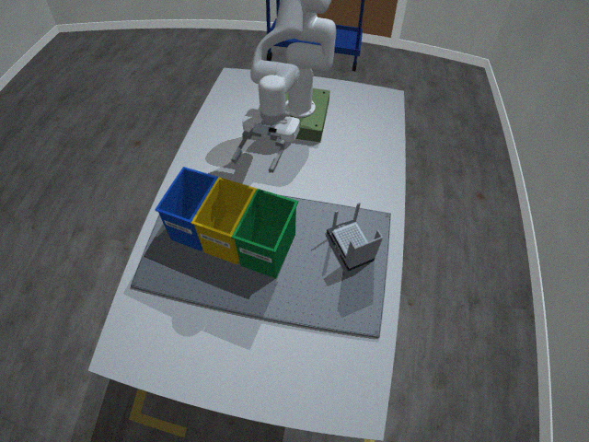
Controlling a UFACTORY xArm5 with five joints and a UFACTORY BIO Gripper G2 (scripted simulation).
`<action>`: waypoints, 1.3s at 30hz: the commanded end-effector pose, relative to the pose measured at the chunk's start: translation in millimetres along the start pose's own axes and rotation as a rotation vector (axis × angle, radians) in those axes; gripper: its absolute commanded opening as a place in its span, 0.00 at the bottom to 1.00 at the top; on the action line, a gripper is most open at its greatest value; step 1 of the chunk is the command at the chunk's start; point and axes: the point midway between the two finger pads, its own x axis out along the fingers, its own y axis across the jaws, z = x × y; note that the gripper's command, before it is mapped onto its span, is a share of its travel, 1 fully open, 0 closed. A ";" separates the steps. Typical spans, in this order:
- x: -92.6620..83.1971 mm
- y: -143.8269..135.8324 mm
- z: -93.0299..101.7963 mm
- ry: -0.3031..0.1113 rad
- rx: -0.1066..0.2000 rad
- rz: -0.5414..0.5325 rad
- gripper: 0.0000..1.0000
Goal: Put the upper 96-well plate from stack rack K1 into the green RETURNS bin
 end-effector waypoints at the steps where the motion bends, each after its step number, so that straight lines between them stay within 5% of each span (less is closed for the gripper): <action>1: 3.9 17.4 6.4 -0.019 0.001 0.063 0.37; 4: 5.0 31.6 11.0 -0.041 0.001 0.145 0.37; 23: 6.0 42.2 14.3 -0.041 0.001 0.145 0.37; 39: 6.7 115.7 -0.4 -0.041 -0.009 0.645 0.37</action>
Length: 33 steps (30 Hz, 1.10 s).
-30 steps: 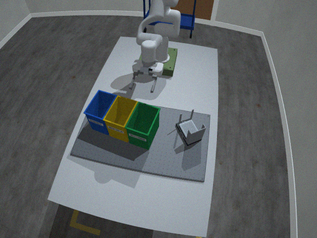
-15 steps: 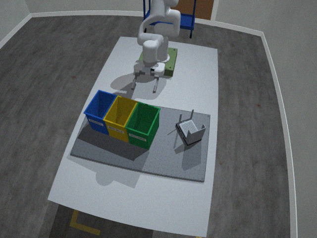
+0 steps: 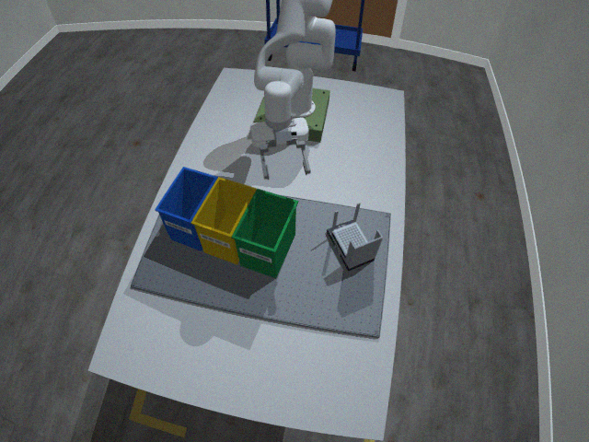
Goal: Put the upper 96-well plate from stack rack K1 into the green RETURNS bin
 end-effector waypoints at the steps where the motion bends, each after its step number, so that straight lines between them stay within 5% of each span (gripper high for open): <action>1: 12.4 16.1 -2.7 -0.003 -0.001 0.140 0.37; 4: 19.6 28.9 -5.7 -0.003 -0.001 0.233 0.37; 33: 83.8 144.8 -32.6 -0.003 -0.001 0.233 0.37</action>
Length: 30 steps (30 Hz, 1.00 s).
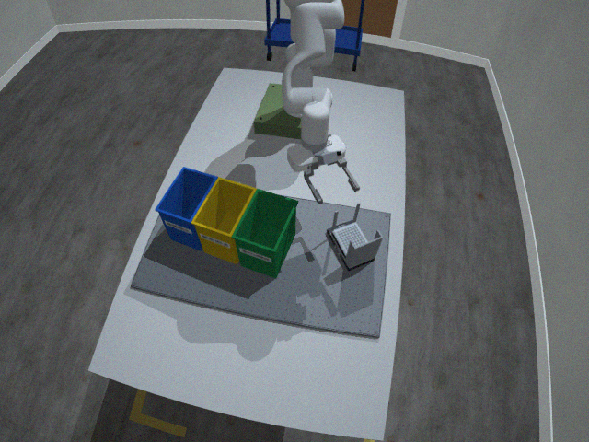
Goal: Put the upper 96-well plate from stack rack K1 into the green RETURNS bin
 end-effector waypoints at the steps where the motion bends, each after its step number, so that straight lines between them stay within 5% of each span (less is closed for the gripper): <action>1: 16.8 14.9 -3.3 -0.002 -0.002 -0.001 0.37; 12: 49.3 50.5 -13.1 -0.002 -0.002 -0.001 0.37; 30: 49.3 50.5 -14.8 -0.002 -0.002 -0.001 0.37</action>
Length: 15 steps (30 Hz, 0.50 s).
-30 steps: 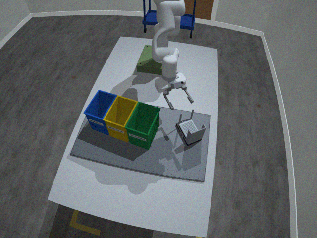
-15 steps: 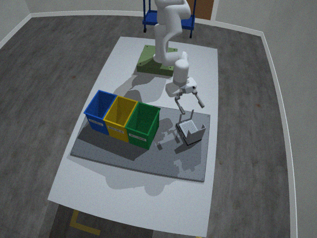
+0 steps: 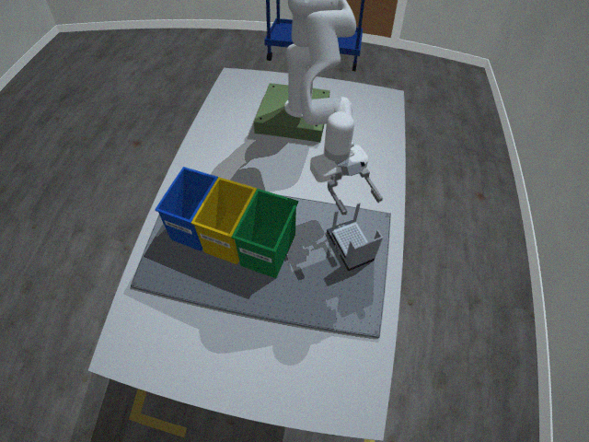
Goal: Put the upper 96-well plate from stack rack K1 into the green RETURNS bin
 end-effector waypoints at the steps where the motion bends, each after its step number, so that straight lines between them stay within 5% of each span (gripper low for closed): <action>1: 0.7 0.0 -1.8 -0.003 -0.003 0.000 0.37; 15: 0.7 -0.1 -21.8 -0.002 -0.003 0.000 0.37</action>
